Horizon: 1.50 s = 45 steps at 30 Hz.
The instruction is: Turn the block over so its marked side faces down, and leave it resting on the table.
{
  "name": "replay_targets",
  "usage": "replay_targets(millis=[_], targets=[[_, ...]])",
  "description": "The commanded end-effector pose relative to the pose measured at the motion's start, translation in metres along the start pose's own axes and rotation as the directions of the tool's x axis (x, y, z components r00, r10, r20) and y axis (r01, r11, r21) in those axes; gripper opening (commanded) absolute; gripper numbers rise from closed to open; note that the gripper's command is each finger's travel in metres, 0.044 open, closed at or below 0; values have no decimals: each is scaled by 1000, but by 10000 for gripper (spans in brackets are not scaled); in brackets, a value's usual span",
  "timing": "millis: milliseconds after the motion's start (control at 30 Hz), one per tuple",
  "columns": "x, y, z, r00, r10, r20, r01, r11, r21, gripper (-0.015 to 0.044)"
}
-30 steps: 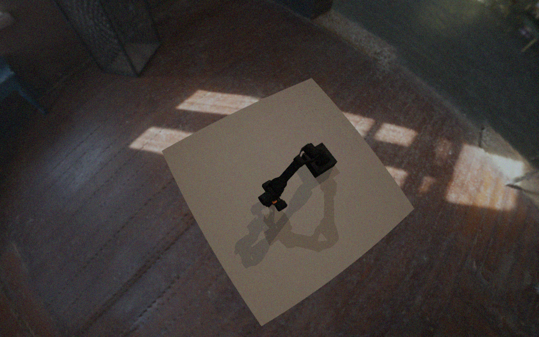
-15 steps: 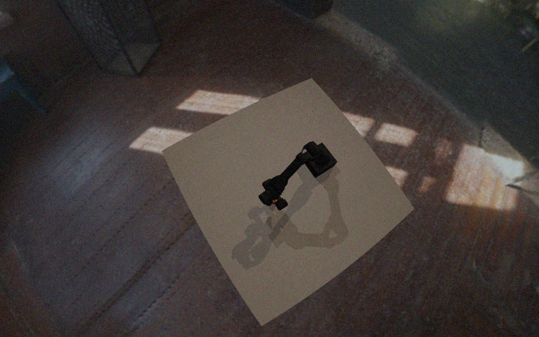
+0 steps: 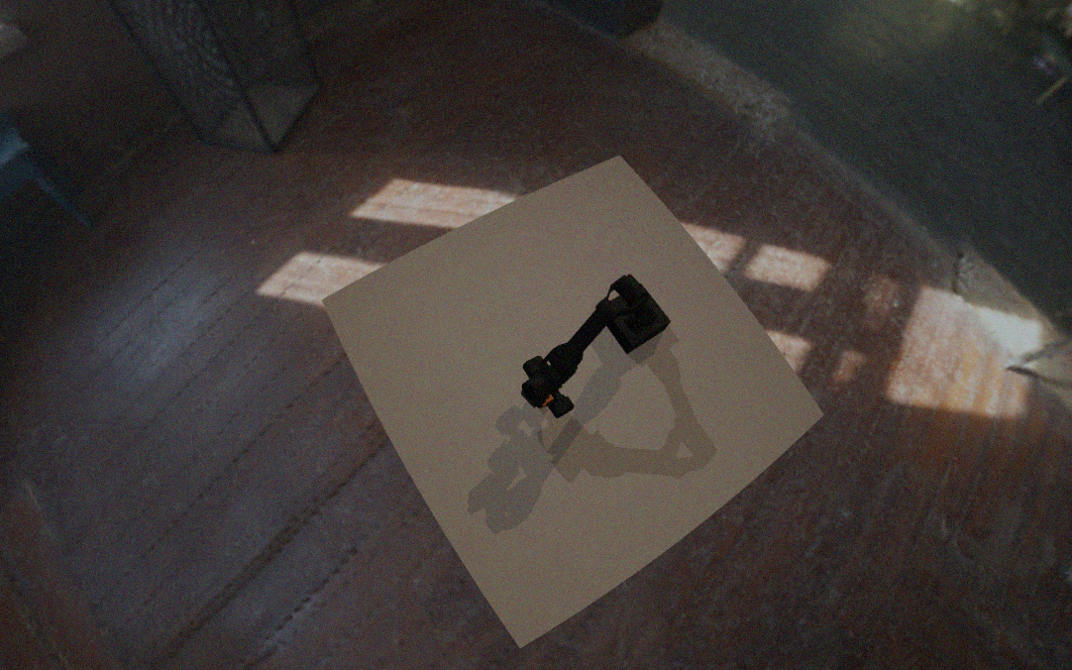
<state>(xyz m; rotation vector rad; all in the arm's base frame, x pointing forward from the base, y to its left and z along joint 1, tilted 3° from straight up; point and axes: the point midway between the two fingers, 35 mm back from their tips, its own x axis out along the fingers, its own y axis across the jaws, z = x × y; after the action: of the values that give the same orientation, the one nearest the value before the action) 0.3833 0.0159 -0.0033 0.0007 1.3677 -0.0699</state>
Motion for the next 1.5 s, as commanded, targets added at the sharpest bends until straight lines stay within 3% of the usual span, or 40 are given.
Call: replay_targets(millis=[0, 633, 833, 1467], targets=[[1, 0, -1, 998, -4, 69, 4, 1000, -5, 0], [-3, -1, -9, 937, -3, 350, 3, 1000, -1, 0], [-3, -1, -10, 932, -3, 362, 3, 1000, -1, 0], [32, 2, -1, 806, 2, 591, 2, 1000, -7, 0]])
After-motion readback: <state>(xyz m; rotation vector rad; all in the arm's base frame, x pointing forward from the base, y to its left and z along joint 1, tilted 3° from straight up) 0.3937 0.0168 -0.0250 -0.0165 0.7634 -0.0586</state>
